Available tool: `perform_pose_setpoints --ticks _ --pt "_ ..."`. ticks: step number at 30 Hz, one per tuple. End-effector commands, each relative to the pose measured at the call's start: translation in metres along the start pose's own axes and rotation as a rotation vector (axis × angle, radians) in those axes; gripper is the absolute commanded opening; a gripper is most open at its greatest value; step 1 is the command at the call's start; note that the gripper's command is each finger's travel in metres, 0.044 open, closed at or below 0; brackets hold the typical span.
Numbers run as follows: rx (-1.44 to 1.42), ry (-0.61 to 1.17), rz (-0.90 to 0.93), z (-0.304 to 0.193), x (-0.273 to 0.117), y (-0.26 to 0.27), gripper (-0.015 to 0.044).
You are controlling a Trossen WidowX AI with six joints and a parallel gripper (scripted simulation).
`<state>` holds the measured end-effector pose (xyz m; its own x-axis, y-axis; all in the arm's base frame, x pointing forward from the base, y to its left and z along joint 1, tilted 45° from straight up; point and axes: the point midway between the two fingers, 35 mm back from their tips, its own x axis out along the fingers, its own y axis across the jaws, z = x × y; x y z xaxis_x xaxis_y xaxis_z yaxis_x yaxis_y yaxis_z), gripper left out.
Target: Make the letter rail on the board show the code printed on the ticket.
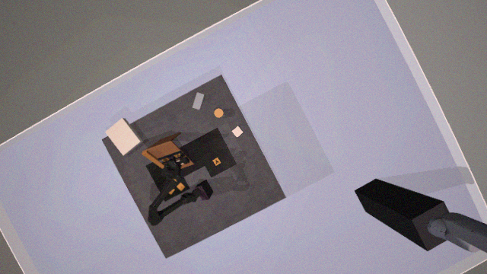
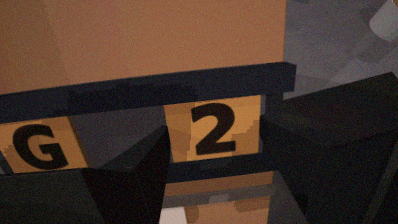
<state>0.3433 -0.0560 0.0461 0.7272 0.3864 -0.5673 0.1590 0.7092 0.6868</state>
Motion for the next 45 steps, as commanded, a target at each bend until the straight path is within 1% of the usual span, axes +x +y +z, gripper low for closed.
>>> perform_pose_setpoints --ticks 1,45 --pt "0.001 -0.006 -0.001 0.001 -0.001 0.004 0.0000" --pt "0.002 -0.006 0.000 0.003 -0.001 0.040 0.0000"
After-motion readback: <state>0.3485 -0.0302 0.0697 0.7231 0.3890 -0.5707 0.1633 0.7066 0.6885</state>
